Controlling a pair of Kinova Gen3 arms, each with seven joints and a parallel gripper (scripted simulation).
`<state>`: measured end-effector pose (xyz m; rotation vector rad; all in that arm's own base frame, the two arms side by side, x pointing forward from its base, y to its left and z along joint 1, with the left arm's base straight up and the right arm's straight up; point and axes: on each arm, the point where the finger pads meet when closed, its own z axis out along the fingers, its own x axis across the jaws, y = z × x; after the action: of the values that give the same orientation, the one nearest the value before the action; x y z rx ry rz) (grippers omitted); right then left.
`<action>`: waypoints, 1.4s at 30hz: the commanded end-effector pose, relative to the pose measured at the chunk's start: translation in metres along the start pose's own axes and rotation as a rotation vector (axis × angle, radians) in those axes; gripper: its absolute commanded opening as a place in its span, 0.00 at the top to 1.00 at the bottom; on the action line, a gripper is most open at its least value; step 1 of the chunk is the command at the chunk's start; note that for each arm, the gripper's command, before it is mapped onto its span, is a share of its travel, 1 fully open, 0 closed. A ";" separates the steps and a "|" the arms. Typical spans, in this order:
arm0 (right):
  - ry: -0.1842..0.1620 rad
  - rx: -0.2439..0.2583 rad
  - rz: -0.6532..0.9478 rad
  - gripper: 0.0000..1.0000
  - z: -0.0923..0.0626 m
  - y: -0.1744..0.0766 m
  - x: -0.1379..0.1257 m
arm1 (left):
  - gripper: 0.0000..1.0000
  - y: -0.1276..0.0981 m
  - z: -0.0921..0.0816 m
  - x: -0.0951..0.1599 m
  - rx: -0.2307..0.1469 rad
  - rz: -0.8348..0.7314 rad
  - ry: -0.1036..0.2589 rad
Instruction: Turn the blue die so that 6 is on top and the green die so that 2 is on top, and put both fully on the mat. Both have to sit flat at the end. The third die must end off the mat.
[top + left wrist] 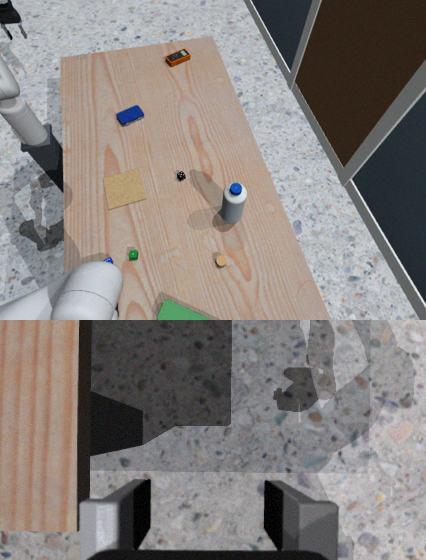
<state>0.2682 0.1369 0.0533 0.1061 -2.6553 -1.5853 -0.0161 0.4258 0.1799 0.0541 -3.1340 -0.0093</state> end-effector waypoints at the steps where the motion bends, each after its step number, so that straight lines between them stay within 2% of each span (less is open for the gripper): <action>1: -0.003 -0.005 -0.004 0.21 -0.008 0.018 -0.001 | 0.00 -0.001 0.000 -0.002 0.006 0.002 -0.007; 8: -0.003 -0.005 -0.004 0.21 -0.020 0.041 -0.001 | 0.00 -0.001 0.000 -0.002 0.006 0.002 -0.007; 19: -0.003 -0.004 -0.004 0.21 -0.022 0.045 -0.001 | 0.00 -0.001 0.000 -0.002 0.006 0.002 -0.007; 27: -0.004 0.016 -0.004 0.21 -0.022 0.045 -0.001 | 0.00 -0.001 0.000 -0.002 0.006 0.002 -0.007; 34: -0.011 0.083 -0.005 0.21 -0.021 0.049 -0.001 | 0.00 -0.001 0.000 -0.002 0.006 0.002 -0.007; 42: -0.019 0.212 -0.006 0.21 -0.018 0.056 -0.002 | 0.00 -0.001 0.000 -0.002 0.006 0.002 -0.007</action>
<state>0.2696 0.1377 0.1033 0.0709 -2.7943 -1.3704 -0.0161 0.4258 0.1799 0.0541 -3.1340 -0.0093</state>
